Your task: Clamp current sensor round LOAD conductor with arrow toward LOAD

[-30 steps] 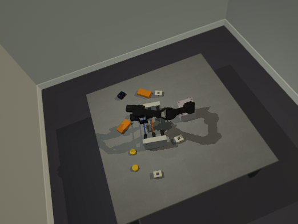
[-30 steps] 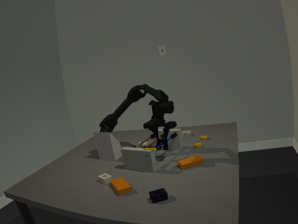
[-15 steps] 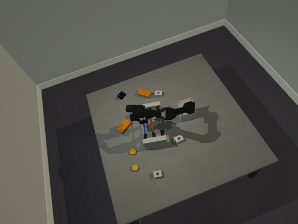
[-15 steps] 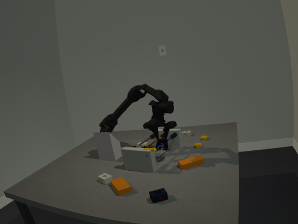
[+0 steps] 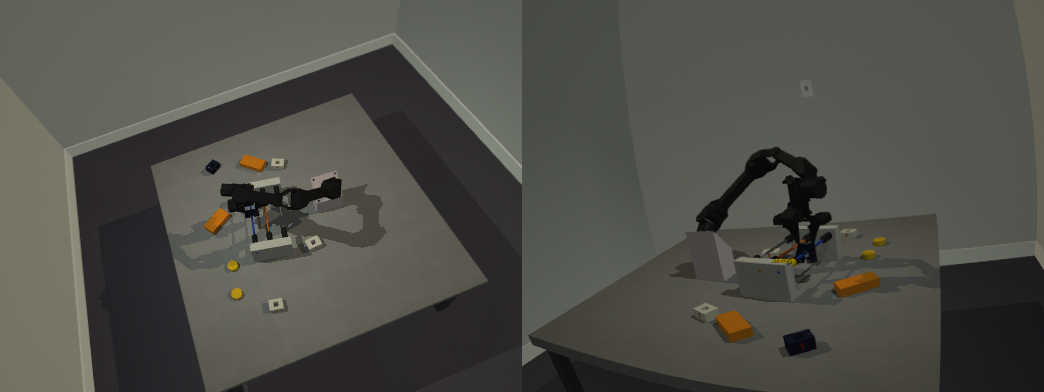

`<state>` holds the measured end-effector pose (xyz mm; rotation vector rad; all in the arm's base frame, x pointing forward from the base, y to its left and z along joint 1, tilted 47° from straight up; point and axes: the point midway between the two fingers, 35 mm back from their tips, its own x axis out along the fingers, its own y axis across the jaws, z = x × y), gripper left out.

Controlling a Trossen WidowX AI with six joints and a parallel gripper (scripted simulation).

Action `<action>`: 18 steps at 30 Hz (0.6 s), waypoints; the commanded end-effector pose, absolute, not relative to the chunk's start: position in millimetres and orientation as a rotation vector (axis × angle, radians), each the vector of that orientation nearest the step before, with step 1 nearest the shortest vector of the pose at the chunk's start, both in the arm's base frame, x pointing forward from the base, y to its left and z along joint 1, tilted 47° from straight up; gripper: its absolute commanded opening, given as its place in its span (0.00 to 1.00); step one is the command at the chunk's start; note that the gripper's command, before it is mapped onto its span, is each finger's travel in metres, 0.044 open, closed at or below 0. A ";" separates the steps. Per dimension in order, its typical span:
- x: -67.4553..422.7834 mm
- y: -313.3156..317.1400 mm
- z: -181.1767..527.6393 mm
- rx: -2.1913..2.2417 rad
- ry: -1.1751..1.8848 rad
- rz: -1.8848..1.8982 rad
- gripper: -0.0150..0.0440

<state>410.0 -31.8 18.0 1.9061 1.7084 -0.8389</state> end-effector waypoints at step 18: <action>411.1 -10.2 -5.7 1.916 1.710 -0.833 1.00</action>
